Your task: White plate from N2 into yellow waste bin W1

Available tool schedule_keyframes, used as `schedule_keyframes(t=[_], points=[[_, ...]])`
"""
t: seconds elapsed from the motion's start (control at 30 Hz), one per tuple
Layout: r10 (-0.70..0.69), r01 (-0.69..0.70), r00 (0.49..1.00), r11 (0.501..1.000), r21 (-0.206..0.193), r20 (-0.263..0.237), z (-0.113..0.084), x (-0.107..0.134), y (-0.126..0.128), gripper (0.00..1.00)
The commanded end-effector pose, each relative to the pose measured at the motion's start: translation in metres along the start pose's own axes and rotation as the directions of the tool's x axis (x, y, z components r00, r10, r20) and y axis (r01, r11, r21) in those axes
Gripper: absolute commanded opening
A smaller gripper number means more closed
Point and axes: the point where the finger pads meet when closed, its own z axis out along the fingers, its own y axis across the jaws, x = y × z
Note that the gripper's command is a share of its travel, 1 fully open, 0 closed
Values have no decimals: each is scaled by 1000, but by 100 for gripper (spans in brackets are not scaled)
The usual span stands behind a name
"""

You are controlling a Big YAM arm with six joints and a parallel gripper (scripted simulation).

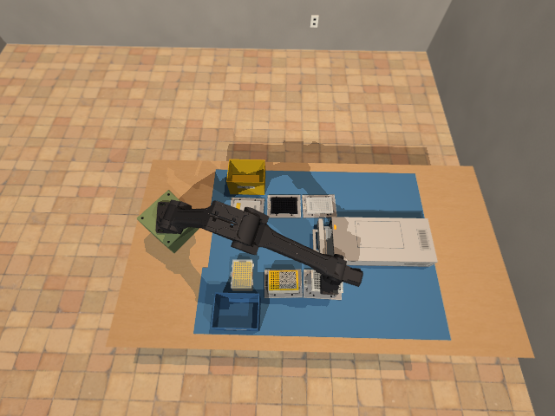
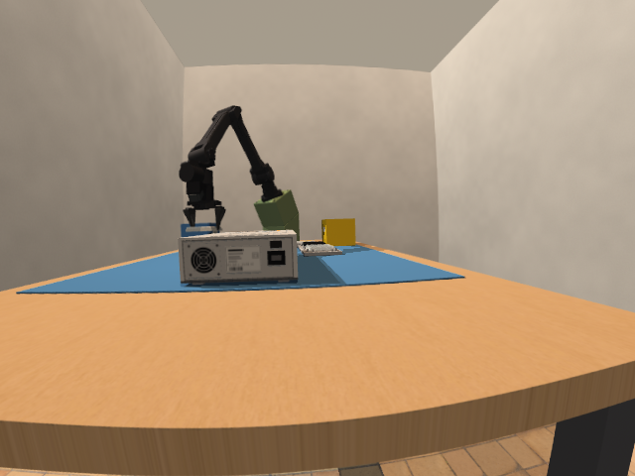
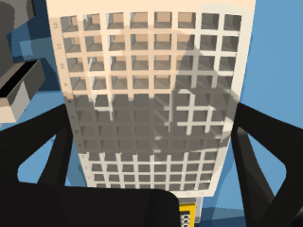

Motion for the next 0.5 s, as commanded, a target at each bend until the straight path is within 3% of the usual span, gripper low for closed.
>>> schedule_keyframes(t=[0.0, 0.07, 0.17, 0.33, 0.37, 0.47], points=[[0, 0, 1000, 1000, -5, -10, -7, 3, 9, 0], [2, -2, 1000, 1000, -5, -16, -6, 5, 8, 0], [7, -7, 1000, 1000, 1, 7, -24, 0, 4, 0], [3, -3, 1000, 1000, -1, 8, -28, -1, 7, 0], [-2, 2, 999, 1000, -11, -39, -2, 11, 12, 0], [4, -4, 1000, 1000, -3, -9, -24, 3, 6, 0]])
